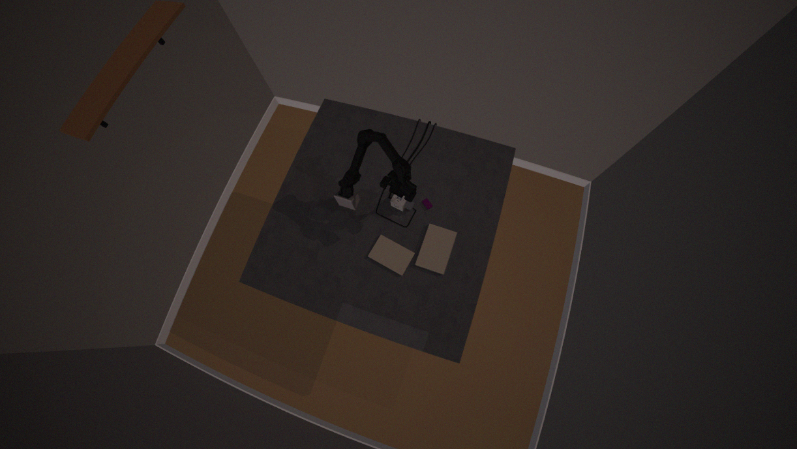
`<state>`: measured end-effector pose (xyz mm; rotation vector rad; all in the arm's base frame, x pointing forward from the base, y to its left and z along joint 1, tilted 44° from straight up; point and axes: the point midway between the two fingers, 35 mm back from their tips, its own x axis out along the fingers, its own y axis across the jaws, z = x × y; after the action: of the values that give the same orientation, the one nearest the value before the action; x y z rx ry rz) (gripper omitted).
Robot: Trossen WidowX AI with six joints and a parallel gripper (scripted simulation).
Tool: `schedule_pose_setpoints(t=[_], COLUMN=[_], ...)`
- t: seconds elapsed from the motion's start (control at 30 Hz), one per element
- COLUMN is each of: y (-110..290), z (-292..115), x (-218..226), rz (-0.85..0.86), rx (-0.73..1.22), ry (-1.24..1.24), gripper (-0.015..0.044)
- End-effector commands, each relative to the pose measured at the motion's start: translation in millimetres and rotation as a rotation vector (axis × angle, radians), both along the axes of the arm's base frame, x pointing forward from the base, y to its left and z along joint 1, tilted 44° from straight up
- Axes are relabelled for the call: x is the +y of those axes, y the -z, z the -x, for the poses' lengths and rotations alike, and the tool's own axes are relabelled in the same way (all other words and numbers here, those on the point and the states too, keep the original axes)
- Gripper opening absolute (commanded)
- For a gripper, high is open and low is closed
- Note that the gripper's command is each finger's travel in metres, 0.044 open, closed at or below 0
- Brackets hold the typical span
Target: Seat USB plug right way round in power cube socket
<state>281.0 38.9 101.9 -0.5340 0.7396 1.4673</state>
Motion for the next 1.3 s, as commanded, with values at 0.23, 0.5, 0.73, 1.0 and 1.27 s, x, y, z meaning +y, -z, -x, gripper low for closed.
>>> schedule_pose_setpoints(t=[0.23,0.5,0.73,1.0,1.27], y=[0.7,0.7,0.7,0.6,0.6], z=[0.5,0.5,0.5,0.5,0.5], x=[0.6,0.6,0.6,0.6,0.6], rz=[0.013,0.023,0.031,0.041,0.051], rx=[0.191,0.334,0.46,0.604,0.747], ry=[0.2,0.351,0.484,0.637,0.789], gripper=[0.0,0.0,0.0,0.0,0.0])
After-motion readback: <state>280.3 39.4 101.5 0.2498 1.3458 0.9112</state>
